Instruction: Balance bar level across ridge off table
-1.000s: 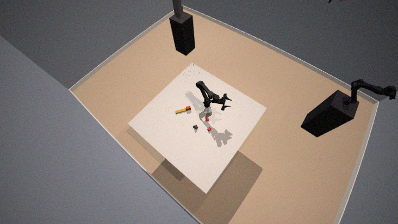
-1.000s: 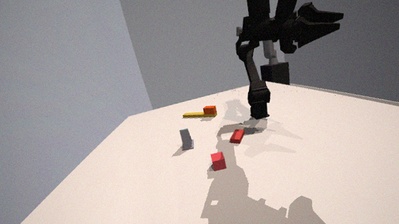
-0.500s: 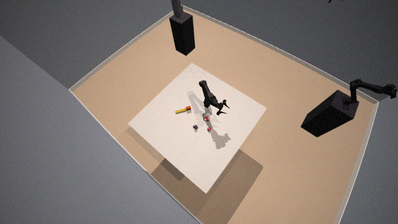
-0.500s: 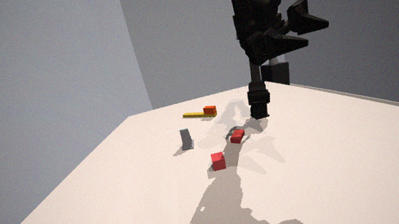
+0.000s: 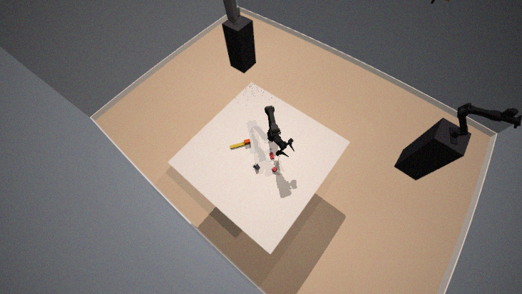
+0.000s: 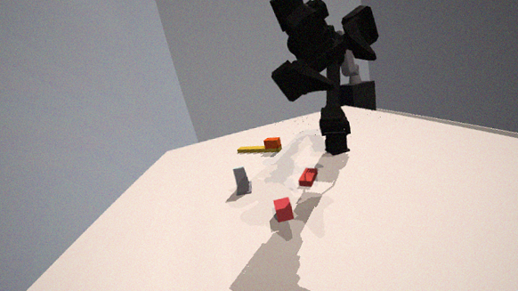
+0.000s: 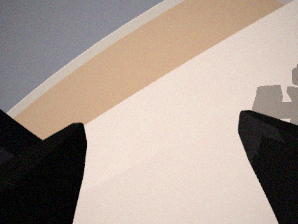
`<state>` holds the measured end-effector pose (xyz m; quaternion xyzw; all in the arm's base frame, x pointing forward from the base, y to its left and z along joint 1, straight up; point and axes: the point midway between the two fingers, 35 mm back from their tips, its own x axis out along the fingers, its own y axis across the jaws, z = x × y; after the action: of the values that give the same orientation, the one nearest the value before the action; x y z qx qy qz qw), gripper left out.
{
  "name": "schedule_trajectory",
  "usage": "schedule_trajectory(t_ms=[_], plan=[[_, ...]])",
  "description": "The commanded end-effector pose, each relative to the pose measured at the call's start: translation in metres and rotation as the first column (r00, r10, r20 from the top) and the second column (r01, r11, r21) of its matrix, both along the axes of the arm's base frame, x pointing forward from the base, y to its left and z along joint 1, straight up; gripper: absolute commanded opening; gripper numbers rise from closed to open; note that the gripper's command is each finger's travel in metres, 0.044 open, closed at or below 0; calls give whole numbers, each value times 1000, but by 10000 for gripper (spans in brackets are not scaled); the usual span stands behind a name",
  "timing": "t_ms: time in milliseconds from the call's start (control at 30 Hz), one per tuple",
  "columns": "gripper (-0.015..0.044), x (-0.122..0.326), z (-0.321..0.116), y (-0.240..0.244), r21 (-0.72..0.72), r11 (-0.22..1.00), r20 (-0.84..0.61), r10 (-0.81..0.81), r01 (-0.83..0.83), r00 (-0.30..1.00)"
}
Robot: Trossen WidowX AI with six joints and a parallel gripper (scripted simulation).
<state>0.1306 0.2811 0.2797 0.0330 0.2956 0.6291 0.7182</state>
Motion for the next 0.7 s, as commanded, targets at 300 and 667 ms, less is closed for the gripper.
schedule_trajectory(t_ms=[300,667], plan=[[315,66,-14,-27,-120,965,-20,-238,234,971],[315,118,-30,-66,-235,879,-37,-434,414,900]])
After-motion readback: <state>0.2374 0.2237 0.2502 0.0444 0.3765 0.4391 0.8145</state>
